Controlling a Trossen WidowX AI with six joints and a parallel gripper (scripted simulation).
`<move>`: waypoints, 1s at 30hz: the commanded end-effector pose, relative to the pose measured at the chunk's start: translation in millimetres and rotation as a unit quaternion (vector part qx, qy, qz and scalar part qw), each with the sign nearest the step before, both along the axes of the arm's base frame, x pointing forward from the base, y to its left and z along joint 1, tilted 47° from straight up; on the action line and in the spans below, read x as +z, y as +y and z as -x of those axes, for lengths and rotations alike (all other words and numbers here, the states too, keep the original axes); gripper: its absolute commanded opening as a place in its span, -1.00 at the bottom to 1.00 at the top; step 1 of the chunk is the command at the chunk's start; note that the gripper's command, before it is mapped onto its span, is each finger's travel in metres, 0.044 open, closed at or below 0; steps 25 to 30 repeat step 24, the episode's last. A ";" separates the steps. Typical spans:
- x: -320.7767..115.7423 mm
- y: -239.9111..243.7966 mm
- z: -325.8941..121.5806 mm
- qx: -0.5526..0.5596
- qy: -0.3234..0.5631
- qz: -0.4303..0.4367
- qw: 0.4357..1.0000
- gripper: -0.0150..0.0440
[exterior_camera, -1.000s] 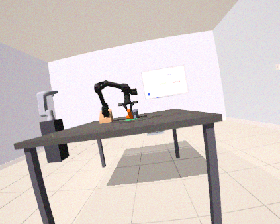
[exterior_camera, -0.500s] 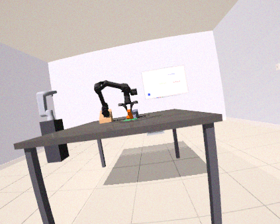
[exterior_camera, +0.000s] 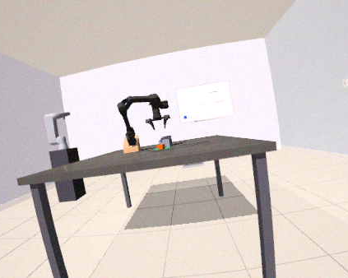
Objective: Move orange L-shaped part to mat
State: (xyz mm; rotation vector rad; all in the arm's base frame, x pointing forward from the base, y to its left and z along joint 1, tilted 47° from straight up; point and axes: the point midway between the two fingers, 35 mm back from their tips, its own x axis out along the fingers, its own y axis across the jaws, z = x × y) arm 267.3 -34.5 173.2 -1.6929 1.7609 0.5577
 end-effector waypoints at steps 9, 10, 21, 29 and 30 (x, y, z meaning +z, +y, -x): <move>7.6 7.6 0.1 0.005 -0.004 -0.001 1.000 0.86; 7.6 7.6 0.1 0.005 -0.004 -0.001 1.000 0.86; 7.6 7.6 0.1 0.005 -0.004 -0.001 1.000 0.86; 7.6 7.6 0.1 0.005 -0.004 -0.001 1.000 0.86; 7.6 7.6 0.1 0.005 -0.004 -0.001 1.000 0.86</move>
